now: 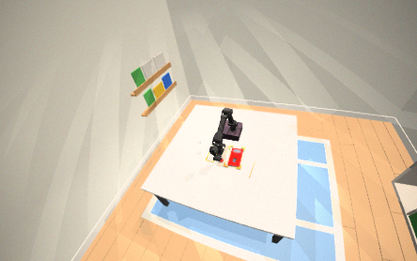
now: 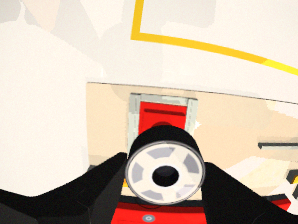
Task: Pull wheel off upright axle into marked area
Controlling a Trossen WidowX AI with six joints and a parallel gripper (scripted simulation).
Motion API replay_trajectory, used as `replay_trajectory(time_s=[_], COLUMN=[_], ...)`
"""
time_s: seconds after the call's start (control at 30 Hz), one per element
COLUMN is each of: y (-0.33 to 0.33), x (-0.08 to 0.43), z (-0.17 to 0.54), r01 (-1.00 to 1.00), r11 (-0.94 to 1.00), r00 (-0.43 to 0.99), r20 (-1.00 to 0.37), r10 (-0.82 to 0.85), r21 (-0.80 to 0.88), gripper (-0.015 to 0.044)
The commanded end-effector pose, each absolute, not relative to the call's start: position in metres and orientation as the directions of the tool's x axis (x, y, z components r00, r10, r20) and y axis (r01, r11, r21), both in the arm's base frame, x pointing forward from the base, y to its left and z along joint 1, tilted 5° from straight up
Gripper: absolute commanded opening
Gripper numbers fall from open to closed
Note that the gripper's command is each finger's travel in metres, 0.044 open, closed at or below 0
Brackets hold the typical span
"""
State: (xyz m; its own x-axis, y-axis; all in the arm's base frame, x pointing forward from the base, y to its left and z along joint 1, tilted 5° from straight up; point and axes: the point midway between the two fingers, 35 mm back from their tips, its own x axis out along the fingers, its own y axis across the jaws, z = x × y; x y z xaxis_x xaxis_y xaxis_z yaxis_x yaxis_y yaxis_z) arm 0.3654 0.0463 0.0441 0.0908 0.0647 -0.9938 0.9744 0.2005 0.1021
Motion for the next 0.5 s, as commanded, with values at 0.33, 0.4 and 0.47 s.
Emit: replay_trajectory(time_s=[0.33,0.4,0.47], y=[0.0457,0.0456,0.0456], x=[0.3648,0.3647,0.3646], z=[0.0506,0.0513,0.0519], r01=[0.974,0.974,0.974], r11=[0.202,0.202,0.202], r00=[0.094,0.094,0.094], r20=[-0.993,-0.993,-0.993], r10=[0.065,0.065,0.066], r21=[0.105,0.106,0.106], gripper=[0.0000,0.0000,0.0000])
